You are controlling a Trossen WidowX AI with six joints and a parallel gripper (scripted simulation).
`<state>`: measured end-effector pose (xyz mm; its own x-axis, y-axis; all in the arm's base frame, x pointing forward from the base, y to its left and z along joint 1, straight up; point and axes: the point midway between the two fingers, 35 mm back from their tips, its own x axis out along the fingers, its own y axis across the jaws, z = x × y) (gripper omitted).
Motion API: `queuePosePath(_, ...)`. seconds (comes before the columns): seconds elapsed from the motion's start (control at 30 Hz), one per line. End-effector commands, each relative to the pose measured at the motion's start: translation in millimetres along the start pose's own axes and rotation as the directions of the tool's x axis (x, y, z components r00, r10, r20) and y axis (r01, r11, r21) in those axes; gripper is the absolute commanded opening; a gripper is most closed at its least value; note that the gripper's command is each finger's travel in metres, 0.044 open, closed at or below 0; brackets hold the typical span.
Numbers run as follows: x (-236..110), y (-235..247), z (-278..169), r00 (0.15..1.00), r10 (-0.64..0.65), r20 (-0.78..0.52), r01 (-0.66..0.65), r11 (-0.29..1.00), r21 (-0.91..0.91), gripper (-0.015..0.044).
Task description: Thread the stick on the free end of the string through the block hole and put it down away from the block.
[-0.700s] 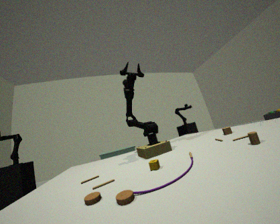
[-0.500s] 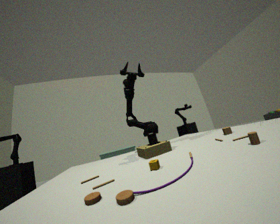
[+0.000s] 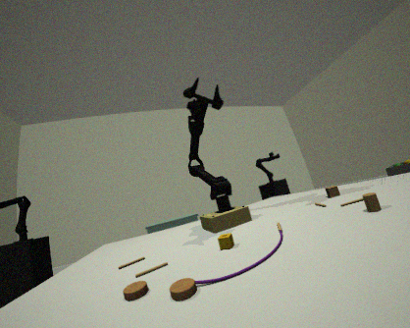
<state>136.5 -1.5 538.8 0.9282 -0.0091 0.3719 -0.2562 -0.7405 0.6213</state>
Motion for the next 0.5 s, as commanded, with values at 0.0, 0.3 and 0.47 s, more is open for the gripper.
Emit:
queuePosePath(0.0, 43, -35, 52, 0.976, -0.098, 0.192, 0.171, 0.895, -0.413, 0.044)
queuePosePath(0.3, 73, -66, 111, 0.906, -0.187, 0.38, 0.414, 0.577, -0.704, 0.044)
queuePosePath(0.47, 84, -83, 147, 0.847, -0.232, 0.477, 0.53, 0.338, -0.778, 0.044)
